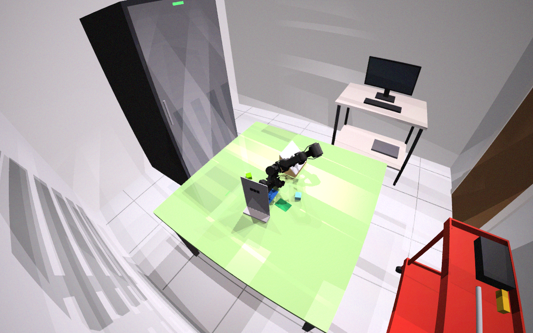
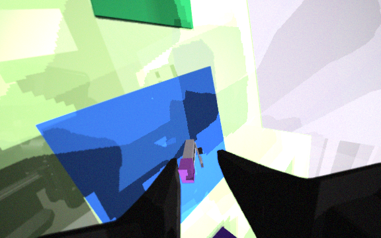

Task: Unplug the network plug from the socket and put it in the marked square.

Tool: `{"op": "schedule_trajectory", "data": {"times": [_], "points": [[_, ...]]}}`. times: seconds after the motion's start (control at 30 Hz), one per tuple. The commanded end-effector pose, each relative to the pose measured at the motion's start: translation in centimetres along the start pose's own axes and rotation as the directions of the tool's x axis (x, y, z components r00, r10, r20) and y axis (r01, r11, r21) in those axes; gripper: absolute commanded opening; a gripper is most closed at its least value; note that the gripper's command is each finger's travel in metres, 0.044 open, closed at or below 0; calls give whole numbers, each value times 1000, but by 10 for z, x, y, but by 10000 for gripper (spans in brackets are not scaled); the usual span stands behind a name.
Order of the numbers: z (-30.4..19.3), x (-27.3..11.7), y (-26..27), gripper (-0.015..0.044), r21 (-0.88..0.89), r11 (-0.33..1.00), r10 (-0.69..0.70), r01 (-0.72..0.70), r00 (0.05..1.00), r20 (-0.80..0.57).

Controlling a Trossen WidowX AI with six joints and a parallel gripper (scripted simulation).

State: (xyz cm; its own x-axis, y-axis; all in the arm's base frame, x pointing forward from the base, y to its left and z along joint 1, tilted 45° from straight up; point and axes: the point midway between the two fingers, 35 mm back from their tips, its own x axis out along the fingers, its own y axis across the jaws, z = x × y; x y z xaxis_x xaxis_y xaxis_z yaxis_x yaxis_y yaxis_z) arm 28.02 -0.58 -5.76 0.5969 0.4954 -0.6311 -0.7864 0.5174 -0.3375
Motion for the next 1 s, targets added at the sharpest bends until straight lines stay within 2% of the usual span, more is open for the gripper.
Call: {"op": "schedule_trajectory", "data": {"times": [0.0,0.97], "points": [[0,-2,0,156,-2,1000,0,0,1000,0],[-3,-30,-3,156,2,1000,1,-1,1000,-6]]}}
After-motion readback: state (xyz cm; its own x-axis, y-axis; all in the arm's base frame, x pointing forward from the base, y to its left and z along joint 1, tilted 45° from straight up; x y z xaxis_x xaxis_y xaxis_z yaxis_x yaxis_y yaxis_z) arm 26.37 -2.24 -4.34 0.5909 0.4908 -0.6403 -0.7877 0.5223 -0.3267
